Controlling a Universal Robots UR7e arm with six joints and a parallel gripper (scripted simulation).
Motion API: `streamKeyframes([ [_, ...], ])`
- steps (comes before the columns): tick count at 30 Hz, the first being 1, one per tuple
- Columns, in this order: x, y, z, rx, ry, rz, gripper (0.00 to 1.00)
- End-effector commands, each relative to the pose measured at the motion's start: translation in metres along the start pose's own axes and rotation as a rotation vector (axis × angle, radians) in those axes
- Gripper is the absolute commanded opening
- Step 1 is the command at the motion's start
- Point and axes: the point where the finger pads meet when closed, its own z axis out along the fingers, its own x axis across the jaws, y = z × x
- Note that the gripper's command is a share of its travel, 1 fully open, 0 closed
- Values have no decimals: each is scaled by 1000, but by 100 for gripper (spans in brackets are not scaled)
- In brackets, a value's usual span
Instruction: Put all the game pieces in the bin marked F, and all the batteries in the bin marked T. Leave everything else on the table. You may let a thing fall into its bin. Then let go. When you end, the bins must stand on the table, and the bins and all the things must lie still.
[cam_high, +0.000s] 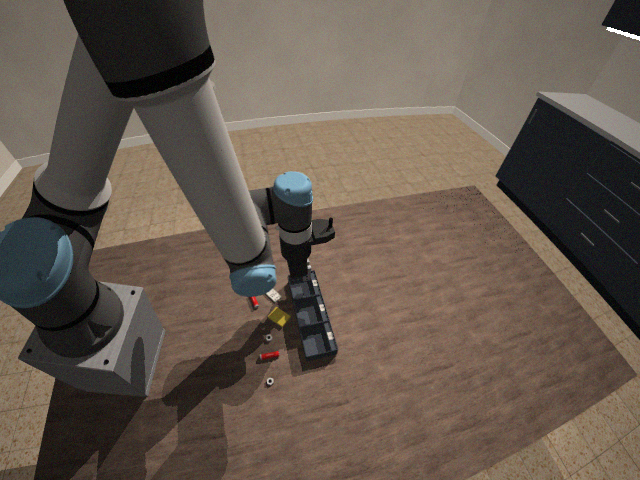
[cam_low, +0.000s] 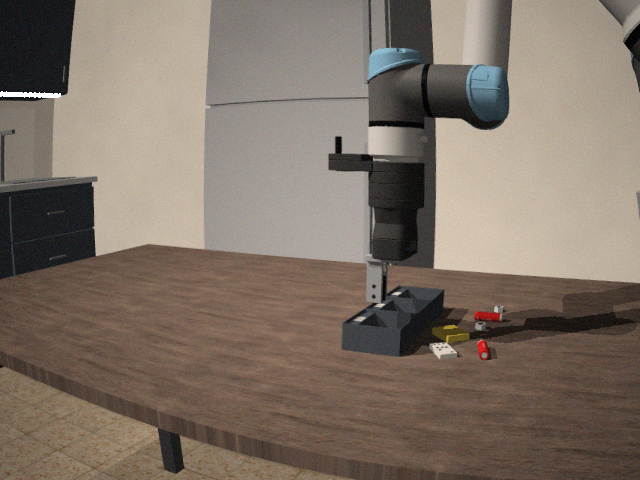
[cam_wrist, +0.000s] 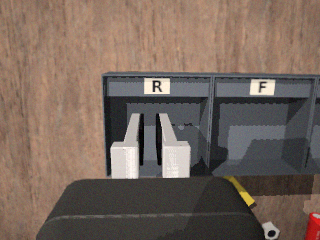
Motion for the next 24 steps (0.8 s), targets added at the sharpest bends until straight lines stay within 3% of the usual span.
streamKeyframes([
  [1, 0, 0, -4, 0, 0, 0, 31],
  [7, 0, 0, -21, 0, 0, 0, 31],
  [21, 0, 0, -133, 0, 0, 0, 31],
  [24, 0, 0, -137, 0, 0, 0, 31],
])
